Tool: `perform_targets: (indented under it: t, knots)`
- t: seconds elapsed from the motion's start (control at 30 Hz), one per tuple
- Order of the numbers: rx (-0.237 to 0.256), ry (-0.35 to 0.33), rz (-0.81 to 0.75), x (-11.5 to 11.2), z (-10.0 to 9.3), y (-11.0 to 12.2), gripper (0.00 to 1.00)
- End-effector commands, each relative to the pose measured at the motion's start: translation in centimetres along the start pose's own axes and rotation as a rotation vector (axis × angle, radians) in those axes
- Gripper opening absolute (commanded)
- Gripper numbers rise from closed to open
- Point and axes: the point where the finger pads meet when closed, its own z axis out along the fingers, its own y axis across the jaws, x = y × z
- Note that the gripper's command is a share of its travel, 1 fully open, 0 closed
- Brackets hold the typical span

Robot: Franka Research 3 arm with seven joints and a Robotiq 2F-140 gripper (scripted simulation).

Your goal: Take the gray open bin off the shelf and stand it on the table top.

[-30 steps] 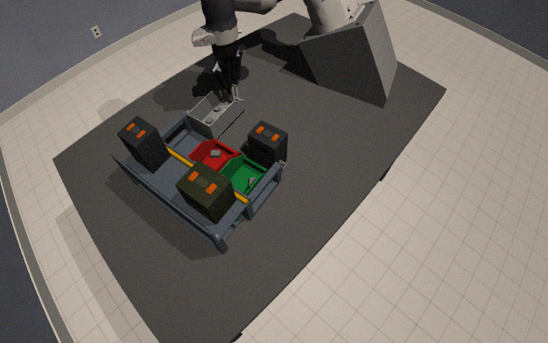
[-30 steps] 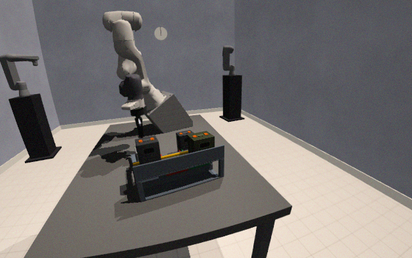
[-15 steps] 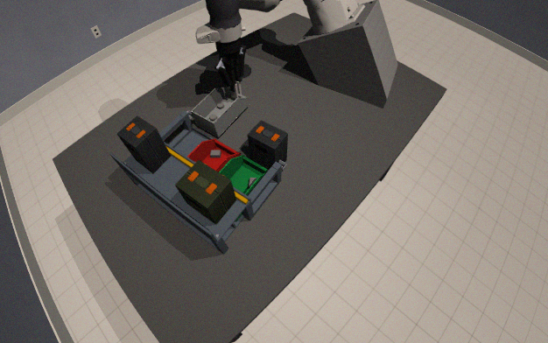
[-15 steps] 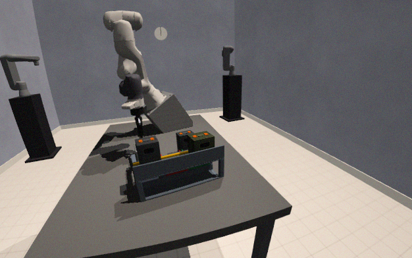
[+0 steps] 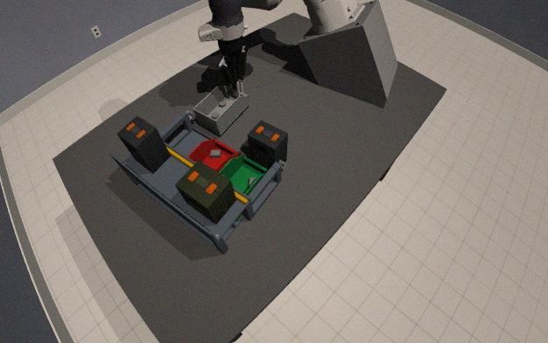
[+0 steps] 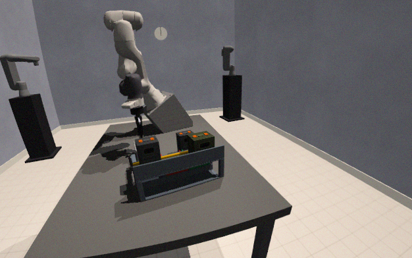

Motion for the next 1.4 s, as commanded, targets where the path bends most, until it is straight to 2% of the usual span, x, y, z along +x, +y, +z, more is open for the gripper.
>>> perform_targets:
  t: [0.0,0.23,0.4,0.8,0.97,1.37]
  knots:
    - [0.009,-0.001,0.004,0.0,-0.1,-0.2,0.0]
    - [0.009,-0.001,0.004,0.0,-0.1,-0.2,0.0]
    - [0.009,-0.001,0.004,0.0,0.7,-0.1,0.0]
    - [0.009,-0.001,0.004,0.0,0.7,-0.1,0.0]
    - [0.009,-0.001,0.004,0.0,1.6,0.1,0.0]
    - [0.009,-0.001,0.004,0.0,1.6,0.1,0.0]
